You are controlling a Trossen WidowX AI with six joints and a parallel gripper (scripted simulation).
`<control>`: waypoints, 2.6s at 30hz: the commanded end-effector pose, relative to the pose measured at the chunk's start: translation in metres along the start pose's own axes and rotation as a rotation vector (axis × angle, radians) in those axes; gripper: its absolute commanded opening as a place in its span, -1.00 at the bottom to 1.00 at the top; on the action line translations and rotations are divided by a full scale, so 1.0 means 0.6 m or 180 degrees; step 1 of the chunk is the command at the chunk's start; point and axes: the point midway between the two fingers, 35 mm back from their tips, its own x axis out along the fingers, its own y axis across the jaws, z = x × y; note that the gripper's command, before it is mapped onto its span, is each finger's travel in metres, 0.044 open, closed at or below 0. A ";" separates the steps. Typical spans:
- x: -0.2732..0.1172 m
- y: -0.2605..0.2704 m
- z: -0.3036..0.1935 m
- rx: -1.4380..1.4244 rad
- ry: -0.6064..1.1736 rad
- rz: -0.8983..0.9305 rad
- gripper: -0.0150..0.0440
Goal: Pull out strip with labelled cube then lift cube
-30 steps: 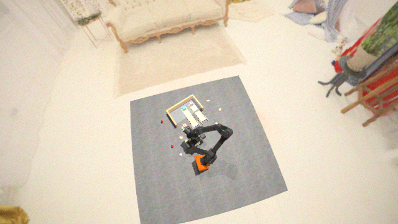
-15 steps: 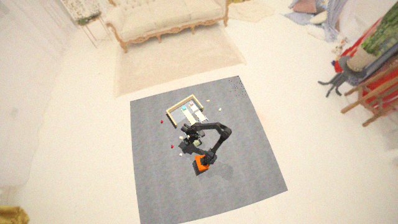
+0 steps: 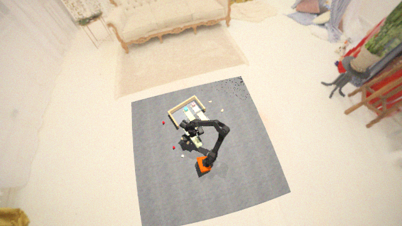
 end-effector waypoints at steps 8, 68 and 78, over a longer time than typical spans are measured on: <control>-0.009 0.007 0.063 0.0008 -0.0025 -0.0011 1.00; 0.038 0.020 0.222 0.0024 -0.0041 -0.0013 0.36; 0.056 0.019 0.221 0.0024 -0.0040 -0.0017 0.36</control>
